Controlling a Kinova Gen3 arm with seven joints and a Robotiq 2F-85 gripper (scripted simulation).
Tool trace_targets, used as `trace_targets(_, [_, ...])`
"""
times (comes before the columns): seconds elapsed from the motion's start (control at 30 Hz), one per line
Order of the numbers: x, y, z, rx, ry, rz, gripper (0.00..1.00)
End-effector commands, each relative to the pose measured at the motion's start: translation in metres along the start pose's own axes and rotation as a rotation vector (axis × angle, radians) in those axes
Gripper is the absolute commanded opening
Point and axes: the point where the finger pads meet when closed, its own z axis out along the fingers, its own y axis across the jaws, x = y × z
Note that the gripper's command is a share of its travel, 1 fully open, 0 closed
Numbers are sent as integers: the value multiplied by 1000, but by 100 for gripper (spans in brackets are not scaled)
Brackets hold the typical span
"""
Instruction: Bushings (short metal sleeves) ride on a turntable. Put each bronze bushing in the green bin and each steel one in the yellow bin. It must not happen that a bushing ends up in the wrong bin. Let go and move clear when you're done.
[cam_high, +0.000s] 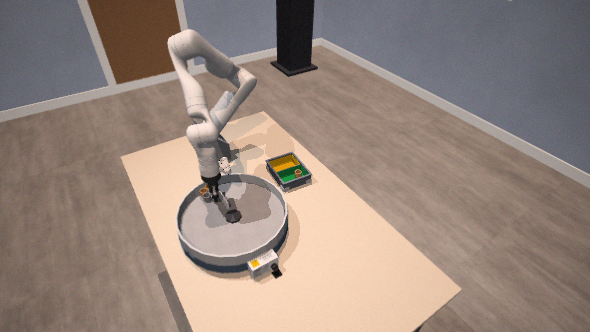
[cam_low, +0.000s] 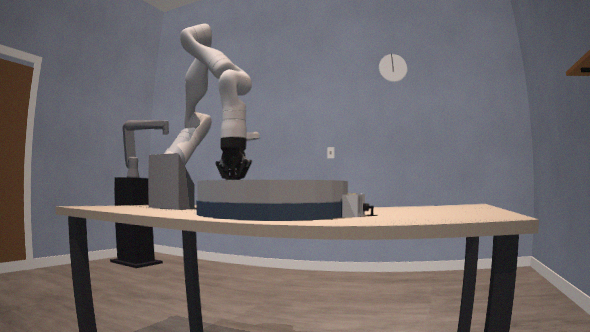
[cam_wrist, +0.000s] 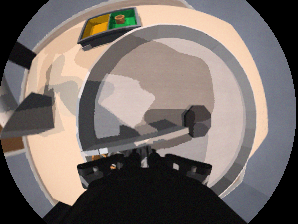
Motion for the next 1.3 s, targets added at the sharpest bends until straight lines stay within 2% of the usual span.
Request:
trace_targets(0.0, [0, 1, -1, -2, -1, 0, 0])
trace_targets(1.27, [0, 1, -7, -2, 0, 4, 0])
